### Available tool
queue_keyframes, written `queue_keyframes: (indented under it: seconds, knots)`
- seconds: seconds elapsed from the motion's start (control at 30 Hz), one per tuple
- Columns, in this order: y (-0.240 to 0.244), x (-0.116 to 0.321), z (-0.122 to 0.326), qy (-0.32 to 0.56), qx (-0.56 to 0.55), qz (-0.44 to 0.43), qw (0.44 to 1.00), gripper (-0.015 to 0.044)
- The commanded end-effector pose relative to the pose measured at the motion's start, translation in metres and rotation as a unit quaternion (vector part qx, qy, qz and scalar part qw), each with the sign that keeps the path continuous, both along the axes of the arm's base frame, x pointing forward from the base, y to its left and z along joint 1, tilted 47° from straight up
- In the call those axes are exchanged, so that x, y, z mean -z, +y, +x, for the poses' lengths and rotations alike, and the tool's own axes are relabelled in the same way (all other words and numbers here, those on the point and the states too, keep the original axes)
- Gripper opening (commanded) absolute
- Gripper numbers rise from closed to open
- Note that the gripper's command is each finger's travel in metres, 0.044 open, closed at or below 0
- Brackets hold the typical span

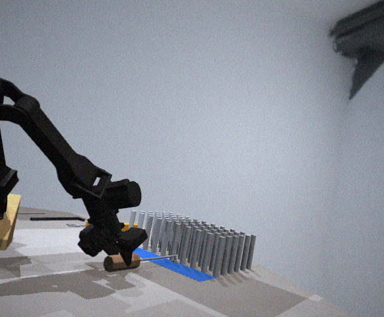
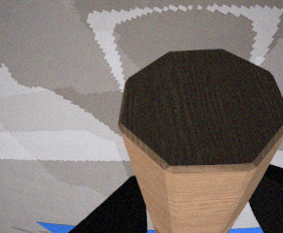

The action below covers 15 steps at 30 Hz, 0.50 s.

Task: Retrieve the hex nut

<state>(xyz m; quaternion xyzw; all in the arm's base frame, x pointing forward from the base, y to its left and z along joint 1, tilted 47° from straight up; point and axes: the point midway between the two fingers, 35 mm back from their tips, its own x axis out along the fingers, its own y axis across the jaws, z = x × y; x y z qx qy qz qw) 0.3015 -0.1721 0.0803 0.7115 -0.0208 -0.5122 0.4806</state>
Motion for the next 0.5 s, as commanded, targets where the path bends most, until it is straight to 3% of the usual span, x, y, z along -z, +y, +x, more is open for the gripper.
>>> queue_keyframes:
  seconds: [0.0, 0.47]
  knots:
    - [0.0004, -0.0007, -0.0035, 0.001, -0.003, 0.001, 1.0, 0.0]
    - [0.001, -0.0041, -0.0068, 0.001, -0.003, 0.001, 1.0, 0.0]
